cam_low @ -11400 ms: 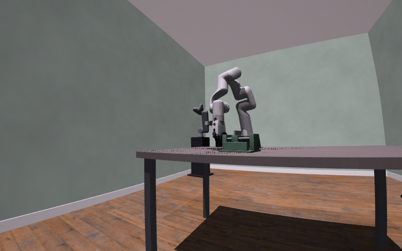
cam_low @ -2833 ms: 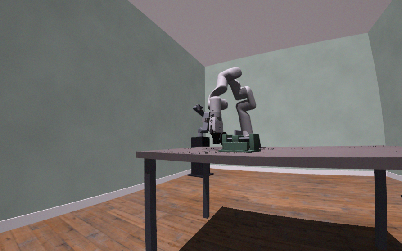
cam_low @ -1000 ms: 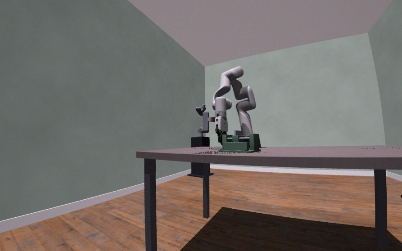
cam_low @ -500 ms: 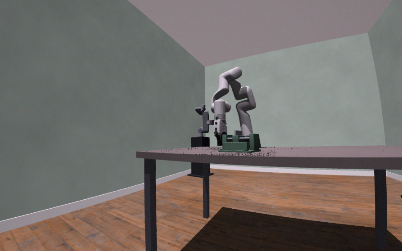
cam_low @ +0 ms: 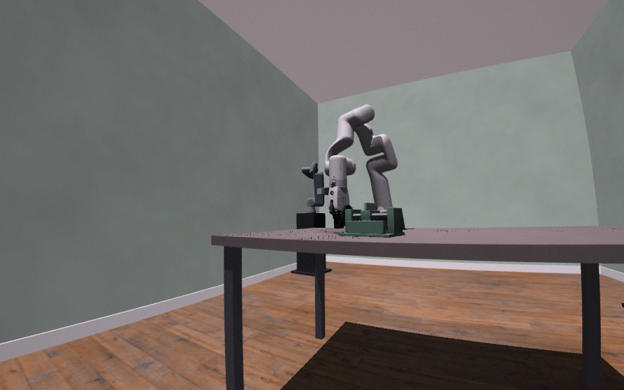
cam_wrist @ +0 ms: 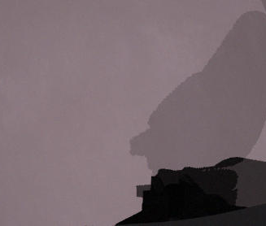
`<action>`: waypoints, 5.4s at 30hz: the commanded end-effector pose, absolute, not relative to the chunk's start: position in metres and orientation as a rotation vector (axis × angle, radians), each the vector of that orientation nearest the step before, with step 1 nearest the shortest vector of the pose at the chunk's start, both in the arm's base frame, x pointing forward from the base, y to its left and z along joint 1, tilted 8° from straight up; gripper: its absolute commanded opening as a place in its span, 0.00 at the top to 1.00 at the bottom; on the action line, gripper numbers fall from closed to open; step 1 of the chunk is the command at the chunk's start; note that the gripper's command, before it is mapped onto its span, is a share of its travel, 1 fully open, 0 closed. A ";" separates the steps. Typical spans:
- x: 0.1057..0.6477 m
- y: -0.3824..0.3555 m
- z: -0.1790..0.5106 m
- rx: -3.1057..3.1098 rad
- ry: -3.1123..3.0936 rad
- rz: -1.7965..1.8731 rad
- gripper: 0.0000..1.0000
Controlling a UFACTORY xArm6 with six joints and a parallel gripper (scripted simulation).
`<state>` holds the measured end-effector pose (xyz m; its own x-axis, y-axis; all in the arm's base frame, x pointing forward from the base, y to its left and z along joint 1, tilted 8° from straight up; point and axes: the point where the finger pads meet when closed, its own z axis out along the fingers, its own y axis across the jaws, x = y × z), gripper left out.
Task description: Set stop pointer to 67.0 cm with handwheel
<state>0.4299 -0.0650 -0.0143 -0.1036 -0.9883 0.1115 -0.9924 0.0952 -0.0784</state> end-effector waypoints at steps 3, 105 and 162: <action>0.443 -0.066 -0.007 2.085 -2.305 0.213 0.94; 0.416 -0.064 -0.014 2.085 -2.305 0.213 0.94; 0.450 -0.062 0.036 2.085 -2.305 0.213 0.94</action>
